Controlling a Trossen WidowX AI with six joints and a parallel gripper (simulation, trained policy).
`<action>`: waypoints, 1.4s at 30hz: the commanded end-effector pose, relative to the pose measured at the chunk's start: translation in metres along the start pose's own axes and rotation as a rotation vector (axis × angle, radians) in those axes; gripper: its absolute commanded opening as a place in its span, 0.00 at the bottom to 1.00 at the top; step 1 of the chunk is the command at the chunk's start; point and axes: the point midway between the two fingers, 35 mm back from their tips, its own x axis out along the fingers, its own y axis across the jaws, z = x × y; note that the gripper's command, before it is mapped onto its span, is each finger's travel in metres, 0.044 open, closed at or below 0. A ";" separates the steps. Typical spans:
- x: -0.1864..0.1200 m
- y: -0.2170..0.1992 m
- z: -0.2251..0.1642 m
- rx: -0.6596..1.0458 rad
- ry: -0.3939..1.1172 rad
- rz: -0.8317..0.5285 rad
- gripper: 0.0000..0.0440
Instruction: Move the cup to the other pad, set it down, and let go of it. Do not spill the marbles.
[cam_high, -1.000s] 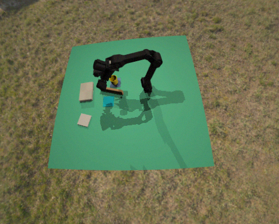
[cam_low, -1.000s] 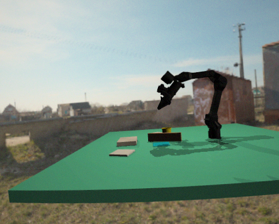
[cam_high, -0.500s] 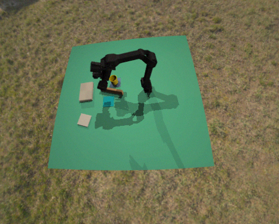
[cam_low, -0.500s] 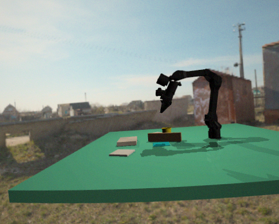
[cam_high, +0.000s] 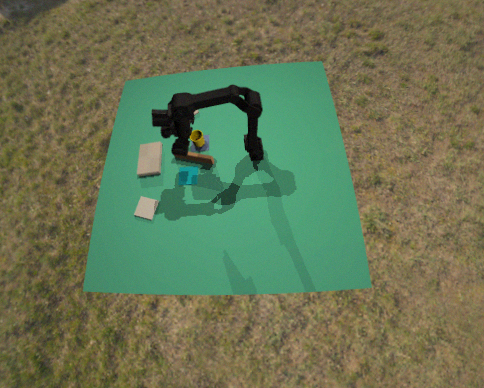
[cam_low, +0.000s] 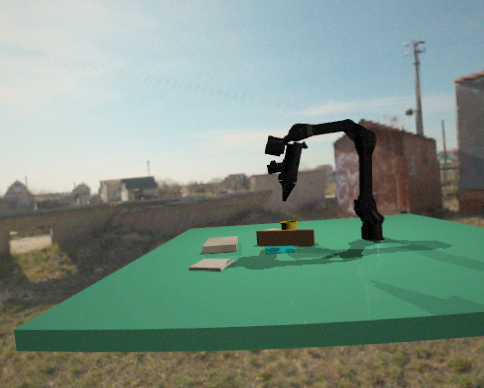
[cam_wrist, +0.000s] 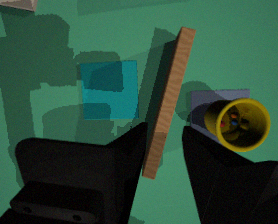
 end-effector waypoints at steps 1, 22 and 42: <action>0.005 -0.006 -0.002 -0.015 0.044 -0.019 0.28; 0.044 -0.047 -0.016 -0.076 0.259 -0.080 0.30; 0.103 -0.080 -0.034 -0.158 0.354 -0.075 0.38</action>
